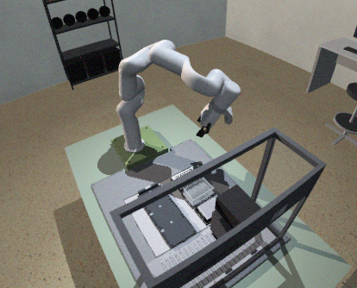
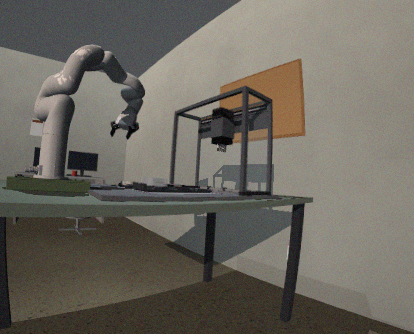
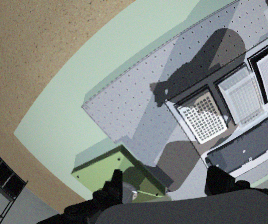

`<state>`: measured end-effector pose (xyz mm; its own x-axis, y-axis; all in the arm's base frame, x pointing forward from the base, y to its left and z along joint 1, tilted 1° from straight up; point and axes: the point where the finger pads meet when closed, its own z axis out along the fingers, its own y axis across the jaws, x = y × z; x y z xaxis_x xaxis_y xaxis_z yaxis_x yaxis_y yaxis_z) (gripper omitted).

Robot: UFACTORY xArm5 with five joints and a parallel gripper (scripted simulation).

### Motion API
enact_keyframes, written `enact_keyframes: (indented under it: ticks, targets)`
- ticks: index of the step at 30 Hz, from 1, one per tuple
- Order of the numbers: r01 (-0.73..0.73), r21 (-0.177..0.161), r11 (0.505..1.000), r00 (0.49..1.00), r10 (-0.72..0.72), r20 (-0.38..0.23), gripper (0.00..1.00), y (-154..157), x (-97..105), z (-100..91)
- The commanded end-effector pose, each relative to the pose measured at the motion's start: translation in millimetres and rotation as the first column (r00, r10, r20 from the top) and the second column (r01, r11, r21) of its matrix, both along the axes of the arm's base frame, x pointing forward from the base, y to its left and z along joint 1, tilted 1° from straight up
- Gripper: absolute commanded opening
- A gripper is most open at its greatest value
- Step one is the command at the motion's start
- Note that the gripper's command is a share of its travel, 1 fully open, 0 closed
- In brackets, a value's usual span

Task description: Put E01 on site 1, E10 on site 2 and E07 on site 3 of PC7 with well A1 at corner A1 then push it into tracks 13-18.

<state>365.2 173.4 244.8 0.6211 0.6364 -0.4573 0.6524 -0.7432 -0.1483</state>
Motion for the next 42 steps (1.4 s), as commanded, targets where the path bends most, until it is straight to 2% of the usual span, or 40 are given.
enact_keyframes:
  ticks: [1,2,6,10,14,16,20,22,25,27,29,33,36,42]
  targets:
    - [0.067,0.017,0.998,0.996,-0.068,0.054,1.0,-18.6,10.1,1.9]
    - [0.067,0.017,0.998,0.996,-0.068,0.054,1.0,-18.6,10.1,1.9]
    - [0.174,0.034,0.984,0.976,-0.177,0.128,1.0,-37.4,17.1,2.4]
    - [0.175,0.034,0.984,0.976,-0.178,0.129,1.0,-43.4,19.4,2.5]
    - [0.279,0.057,0.959,0.938,-0.284,0.2,1.0,-62.7,24.8,3.0]
    - [0.28,0.058,0.958,0.937,-0.286,0.201,1.0,-68.8,26.7,3.2]
    - [0.379,0.087,0.921,0.882,-0.388,0.267,1.0,-88.5,30.6,3.8]
    - [0.381,0.087,0.92,0.881,-0.39,0.268,1.0,-94.7,32.0,4.0]
    - [0.451,0.113,0.886,0.829,-0.462,0.314,1.0,-109.6,33.8,4.5]
    - [0.451,0.113,0.886,0.829,-0.462,0.314,1.0,-109.6,33.8,4.5]
    - [0.475,0.123,0.871,0.808,-0.487,0.33,1.0,-119.6,35.1,4.8]
    - [0.558,0.162,0.813,0.723,-0.573,0.386,1.0,-139.6,36.1,5.5]
    - [0.56,0.163,0.812,0.721,-0.575,0.387,1.0,-147.2,36.5,5.8]
    - [0.387,0.177,0.905,0.816,-0.425,0.391,1.0,-147.1,58.3,-14.9]
